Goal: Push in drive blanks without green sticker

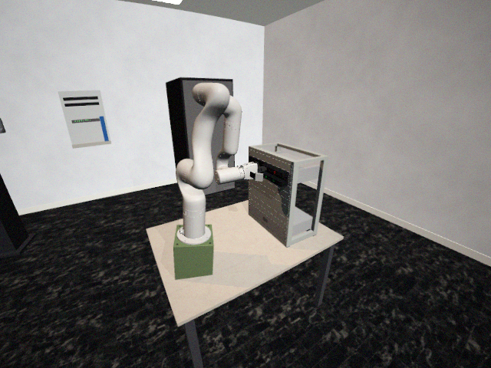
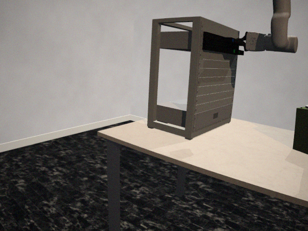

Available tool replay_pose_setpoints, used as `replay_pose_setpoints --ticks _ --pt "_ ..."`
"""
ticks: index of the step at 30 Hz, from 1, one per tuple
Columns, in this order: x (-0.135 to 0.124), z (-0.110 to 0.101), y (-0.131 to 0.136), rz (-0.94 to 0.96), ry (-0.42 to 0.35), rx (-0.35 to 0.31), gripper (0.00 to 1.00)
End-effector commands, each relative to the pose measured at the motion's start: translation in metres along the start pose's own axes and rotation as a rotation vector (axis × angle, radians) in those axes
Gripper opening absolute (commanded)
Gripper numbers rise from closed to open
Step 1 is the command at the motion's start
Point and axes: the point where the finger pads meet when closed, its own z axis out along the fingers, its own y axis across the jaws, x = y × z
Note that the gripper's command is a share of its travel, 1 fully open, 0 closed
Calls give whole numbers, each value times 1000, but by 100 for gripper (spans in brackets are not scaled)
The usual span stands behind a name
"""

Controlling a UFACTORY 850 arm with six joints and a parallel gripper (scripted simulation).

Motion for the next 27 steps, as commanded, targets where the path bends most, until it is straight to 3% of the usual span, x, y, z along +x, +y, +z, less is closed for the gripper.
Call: replay_pose_setpoints --ticks 1,27 --pt "0 6 -1 0 0 2 0" --pt "0 16 -1 0 0 2 0"
